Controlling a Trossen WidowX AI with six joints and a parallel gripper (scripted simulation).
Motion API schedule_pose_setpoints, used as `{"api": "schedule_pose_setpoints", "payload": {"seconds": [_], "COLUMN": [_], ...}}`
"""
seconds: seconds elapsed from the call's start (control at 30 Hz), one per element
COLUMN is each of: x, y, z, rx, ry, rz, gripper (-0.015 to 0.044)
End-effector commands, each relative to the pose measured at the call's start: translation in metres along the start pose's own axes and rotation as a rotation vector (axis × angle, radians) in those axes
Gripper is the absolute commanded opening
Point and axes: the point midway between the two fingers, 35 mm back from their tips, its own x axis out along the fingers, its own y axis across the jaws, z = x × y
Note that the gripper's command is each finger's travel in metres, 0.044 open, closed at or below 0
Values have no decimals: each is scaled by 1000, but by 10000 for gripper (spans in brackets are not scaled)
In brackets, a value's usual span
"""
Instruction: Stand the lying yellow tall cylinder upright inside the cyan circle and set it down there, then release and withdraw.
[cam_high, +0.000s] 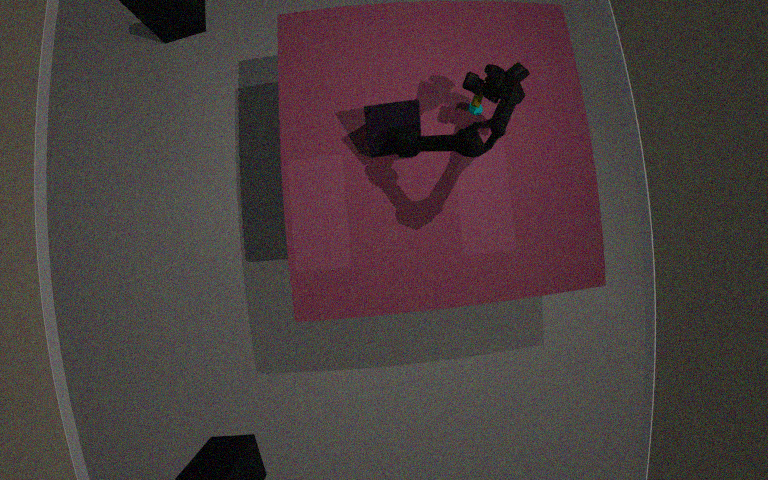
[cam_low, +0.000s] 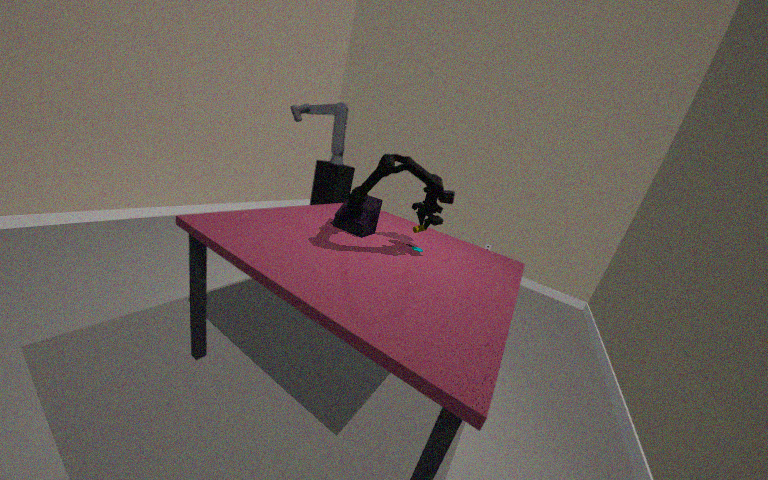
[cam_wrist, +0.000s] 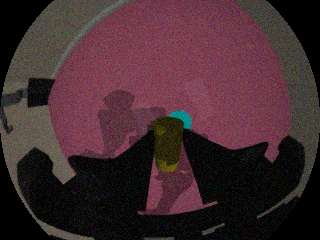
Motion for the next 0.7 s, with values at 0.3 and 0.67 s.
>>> {"api": "schedule_pose_setpoints", "payload": {"seconds": [0.3,0.67], "x": [2,7], "y": [-1,-1], "z": [1,2], "rx": [8,11], "ry": [-99,-175], "rz": [43,75], "gripper": [105,105]}}
